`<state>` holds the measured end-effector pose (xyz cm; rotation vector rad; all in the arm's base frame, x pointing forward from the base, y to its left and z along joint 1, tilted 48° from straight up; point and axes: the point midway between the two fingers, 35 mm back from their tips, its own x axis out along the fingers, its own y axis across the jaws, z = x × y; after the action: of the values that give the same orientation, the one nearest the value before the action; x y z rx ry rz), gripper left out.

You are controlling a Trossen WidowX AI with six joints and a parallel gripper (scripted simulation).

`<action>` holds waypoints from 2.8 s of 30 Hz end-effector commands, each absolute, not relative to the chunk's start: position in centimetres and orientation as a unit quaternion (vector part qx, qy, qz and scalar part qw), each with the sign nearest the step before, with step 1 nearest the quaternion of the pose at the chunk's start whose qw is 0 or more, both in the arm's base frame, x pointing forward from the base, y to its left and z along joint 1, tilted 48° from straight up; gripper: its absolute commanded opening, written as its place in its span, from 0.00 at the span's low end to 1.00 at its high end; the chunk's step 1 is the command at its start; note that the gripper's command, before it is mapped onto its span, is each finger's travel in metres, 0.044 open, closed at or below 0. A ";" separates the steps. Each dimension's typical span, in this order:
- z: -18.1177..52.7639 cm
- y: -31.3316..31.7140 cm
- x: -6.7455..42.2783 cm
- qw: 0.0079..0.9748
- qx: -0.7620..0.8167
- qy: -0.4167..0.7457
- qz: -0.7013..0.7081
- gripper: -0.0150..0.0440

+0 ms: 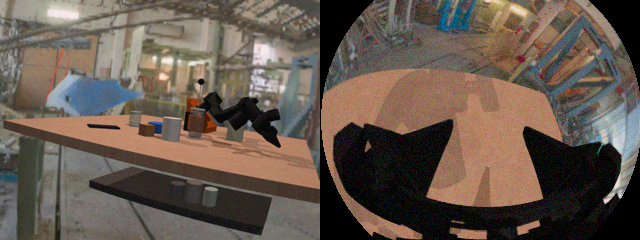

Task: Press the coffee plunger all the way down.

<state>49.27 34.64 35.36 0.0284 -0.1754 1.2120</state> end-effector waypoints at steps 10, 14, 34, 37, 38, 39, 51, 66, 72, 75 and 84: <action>40.1 35.1 46.6 0.814 0.044 -0.117 0.568 1.00; 45.1 34.3 44.0 0.809 0.060 -0.164 0.561 1.00; 61.7 29.6 28.6 0.719 0.209 -0.343 0.567 1.00; 63.8 27.7 25.5 0.691 0.230 -0.370 0.577 1.00; 64.4 27.3 24.7 0.682 0.240 -0.377 0.578 1.00; 65.0 26.9 23.7 0.673 0.252 -0.385 0.580 1.00; 71.4 16.3 9.6 0.471 0.434 -0.467 0.610 1.00; 69.9 -4.2 -1.2 0.069 0.632 -0.465 0.617 1.00; 67.3 -10.7 -2.1 -0.059 0.660 -0.455 0.594 1.00; 65.0 -15.0 -1.7 -0.161 0.675 -0.436 0.573 1.00; 57.2 -24.1 2.3 -0.427 0.666 -0.367 0.490 1.00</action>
<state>0.85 -22.31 59.38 2.7995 -1.6102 2.1398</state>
